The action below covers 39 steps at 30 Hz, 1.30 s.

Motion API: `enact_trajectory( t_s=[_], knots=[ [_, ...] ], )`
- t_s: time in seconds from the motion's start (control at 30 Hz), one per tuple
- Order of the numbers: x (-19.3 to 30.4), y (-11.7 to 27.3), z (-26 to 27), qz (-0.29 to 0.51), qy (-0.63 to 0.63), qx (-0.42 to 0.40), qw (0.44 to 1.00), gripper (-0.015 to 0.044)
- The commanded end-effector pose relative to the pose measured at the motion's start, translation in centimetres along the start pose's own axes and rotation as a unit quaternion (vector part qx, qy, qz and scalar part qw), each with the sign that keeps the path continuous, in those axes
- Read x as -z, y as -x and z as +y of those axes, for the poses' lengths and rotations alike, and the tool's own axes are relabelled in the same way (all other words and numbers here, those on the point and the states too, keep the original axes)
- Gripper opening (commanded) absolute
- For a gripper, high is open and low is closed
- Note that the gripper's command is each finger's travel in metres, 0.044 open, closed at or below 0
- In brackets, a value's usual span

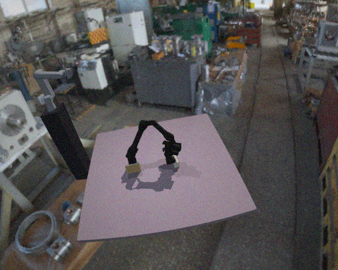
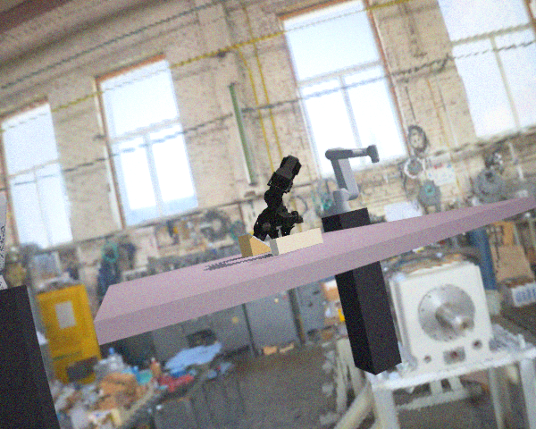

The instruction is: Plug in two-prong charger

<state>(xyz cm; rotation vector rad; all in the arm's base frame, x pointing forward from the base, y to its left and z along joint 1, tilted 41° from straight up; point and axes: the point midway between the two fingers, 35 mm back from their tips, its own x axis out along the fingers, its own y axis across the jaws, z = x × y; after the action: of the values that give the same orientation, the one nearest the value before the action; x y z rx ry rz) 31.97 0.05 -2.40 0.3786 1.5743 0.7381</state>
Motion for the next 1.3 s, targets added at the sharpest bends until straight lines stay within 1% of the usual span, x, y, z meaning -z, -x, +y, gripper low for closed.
enact_trajectory(
  t_s=[0.0, 1.07, 1.1, 1.27],
  knots=[
    [-0.67, 0.07, 0.04, -0.010, 0.005, 0.001, 1.000, 0.0000],
    [-0.76, 0.06, -0.01, -0.010, 0.005, 0.001, 1.000, 0.0000],
    [0.02, -0.08, -0.04, 0.001, -0.001, -0.001, 1.000, 0.0000],
    [0.02, -0.08, -0.04, 0.001, -0.001, -0.001, 1.000, 0.0000]
  ],
)
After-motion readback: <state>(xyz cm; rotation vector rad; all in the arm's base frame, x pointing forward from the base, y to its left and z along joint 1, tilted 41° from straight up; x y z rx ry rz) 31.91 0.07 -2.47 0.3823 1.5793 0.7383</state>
